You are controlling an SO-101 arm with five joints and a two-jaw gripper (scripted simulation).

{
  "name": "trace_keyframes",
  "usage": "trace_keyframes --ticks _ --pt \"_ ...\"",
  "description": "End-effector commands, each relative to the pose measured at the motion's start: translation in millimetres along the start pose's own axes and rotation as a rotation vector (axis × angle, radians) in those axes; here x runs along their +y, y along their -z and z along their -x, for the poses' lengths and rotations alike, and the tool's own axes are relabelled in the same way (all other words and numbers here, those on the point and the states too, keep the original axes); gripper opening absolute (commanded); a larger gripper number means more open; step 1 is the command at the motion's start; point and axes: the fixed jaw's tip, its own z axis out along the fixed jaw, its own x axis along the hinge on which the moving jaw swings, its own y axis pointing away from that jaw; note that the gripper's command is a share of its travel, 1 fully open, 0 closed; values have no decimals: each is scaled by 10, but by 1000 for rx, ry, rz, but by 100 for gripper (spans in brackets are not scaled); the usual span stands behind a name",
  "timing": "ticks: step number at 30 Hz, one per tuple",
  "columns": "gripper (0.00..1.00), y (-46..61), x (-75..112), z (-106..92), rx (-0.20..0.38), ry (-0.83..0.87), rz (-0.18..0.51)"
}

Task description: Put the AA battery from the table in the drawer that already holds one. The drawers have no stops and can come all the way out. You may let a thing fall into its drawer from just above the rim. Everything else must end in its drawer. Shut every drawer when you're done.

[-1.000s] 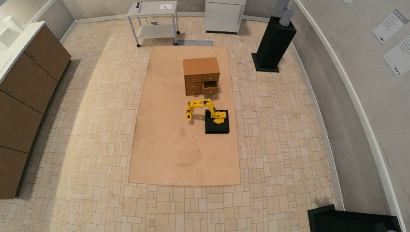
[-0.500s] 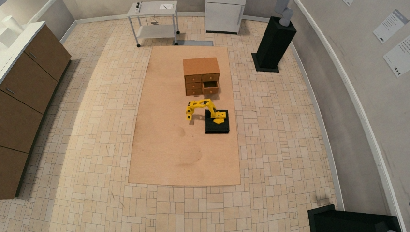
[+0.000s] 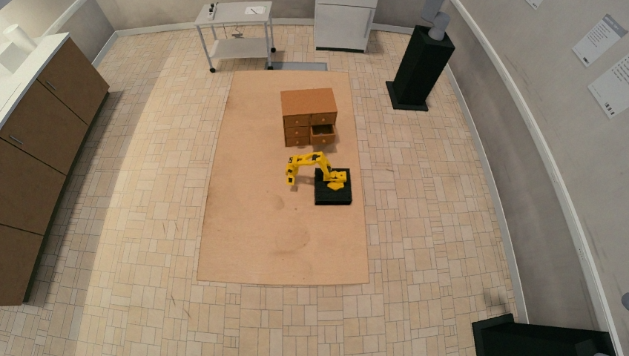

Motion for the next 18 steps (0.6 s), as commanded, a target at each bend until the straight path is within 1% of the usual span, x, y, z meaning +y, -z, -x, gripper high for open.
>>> trace_keyframes --ticks 1,7,12,18 --pt "21 -26 36 21 -3 12 15" --pt "21 -26 36 21 -3 12 15" --pt "21 -188 9 11 -3 12 15" --pt "21 -188 9 11 -3 12 15"
